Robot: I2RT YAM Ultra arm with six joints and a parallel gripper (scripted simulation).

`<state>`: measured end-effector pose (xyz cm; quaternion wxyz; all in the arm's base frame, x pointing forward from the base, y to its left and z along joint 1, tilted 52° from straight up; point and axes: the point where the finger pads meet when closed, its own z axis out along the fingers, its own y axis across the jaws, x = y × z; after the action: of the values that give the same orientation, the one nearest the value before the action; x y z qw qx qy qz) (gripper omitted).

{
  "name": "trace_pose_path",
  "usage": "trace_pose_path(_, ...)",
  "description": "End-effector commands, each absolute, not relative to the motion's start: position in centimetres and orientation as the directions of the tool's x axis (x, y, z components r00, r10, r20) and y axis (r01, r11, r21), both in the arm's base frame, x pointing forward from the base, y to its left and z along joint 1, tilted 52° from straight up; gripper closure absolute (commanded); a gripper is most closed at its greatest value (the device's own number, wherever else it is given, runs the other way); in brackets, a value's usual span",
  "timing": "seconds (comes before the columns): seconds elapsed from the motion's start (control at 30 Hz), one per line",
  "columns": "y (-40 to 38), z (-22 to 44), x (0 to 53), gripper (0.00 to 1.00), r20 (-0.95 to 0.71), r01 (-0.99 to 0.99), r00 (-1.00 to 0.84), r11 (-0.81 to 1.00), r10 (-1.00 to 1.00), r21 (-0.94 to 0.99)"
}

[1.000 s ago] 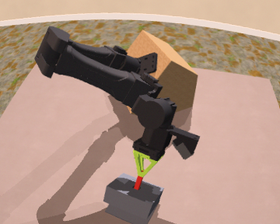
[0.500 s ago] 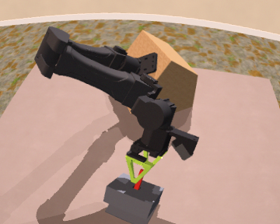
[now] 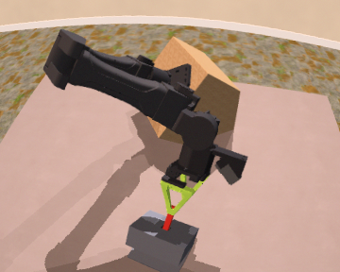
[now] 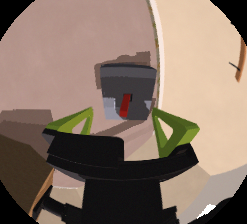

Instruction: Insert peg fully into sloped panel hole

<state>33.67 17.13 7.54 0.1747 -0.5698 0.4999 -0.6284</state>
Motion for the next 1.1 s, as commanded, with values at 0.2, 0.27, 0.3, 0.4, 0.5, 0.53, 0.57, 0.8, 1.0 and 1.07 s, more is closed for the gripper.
trace_pose_path(0.2,19.3,7.4,31.2,0.00,0.520,-0.365,-0.284,-0.411,-0.806,-0.835)
trace_pose_path(0.27,20.0,7.7,30.9,0.00,0.466,-0.337,-0.298,-0.365,-0.833,-0.868)
trace_pose_path(0.3,20.3,7.9,30.7,0.00,0.437,-0.322,-0.305,-0.340,-0.846,-0.884)
trace_pose_path(0.4,21.4,8.5,30.4,0.00,0.370,-0.284,-0.314,-0.285,-0.874,-0.915)
trace_pose_path(0.5,22.3,9.0,30.1,0.00,0.315,-0.255,-0.318,-0.239,-0.894,-0.937)
trace_pose_path(0.53,22.5,9.1,30.0,0.00,0.296,-0.246,-0.320,-0.223,-0.900,-0.943)
trace_pose_path(0.57,22.5,9.1,30.0,0.00,0.296,-0.246,-0.320,-0.223,-0.900,-0.943)
trace_pose_path(0.8,23.1,9.6,29.4,0.00,0.228,-0.214,-0.326,-0.163,-0.917,-0.963)
trace_pose_path(1.0,23.3,9.3,29.4,0.00,0.253,-0.227,-0.322,-0.185,-0.912,-0.956)
trace_pose_path(1.07,23.3,9.2,29.3,0.00,0.265,-0.231,-0.321,-0.196,-0.909,-0.953)
